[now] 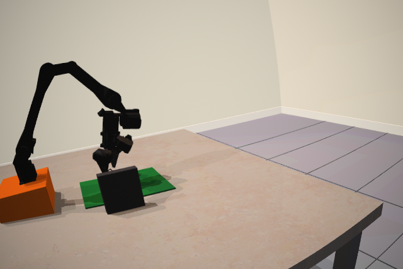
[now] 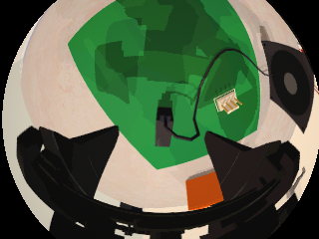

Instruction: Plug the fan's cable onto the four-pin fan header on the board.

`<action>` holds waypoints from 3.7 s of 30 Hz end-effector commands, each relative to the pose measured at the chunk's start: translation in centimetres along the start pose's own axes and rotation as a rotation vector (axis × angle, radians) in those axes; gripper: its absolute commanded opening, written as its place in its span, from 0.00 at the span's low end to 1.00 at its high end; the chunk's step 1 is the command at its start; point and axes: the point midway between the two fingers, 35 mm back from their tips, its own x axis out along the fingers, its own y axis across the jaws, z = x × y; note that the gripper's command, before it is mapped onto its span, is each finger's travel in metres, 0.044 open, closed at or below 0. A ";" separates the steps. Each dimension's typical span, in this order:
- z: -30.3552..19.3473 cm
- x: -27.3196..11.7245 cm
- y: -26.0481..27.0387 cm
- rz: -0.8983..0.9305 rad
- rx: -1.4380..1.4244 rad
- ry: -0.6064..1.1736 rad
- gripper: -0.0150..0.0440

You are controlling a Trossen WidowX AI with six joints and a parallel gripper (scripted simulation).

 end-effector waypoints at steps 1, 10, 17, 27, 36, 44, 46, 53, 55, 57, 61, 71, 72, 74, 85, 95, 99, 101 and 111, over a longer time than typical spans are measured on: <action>-0.1 0.9 -0.1 -0.004 -0.003 0.012 1.00; 0.2 2.3 -0.2 -0.004 -0.003 0.012 1.00; 0.3 2.1 -0.1 -0.003 0.001 0.005 0.96; 0.3 2.1 -0.1 -0.003 0.001 0.005 0.68; 0.3 2.1 -0.1 -0.003 0.001 0.005 0.57; 0.3 2.1 -0.1 -0.003 0.001 0.005 0.48; 0.3 2.1 -0.1 -0.003 0.001 0.005 0.46; 0.3 2.1 -0.1 -0.003 0.001 0.005 0.38; 0.3 1.9 -0.1 -0.003 0.001 0.005 0.29; 0.2 1.3 0.0 -0.003 0.000 0.006 0.25; 0.1 0.1 0.0 -0.003 0.000 0.006 0.25; -0.6 -3.0 0.1 -0.003 -0.002 0.008 0.25; -0.7 -3.3 0.1 -0.003 -0.002 0.009 0.25; -0.9 -4.0 0.1 -0.003 -0.002 0.009 0.25; -2.0 -7.3 -0.1 -0.003 -0.003 0.012 0.25; -3.3 -7.3 0.7 -0.005 -0.005 -0.190 0.25; -3.5 -7.3 0.8 -0.001 -0.004 -0.229 0.25; -3.5 -7.2 0.9 -0.002 -0.006 -0.234 0.25; -2.7 -6.0 1.4 -0.024 -0.038 -0.319 0.25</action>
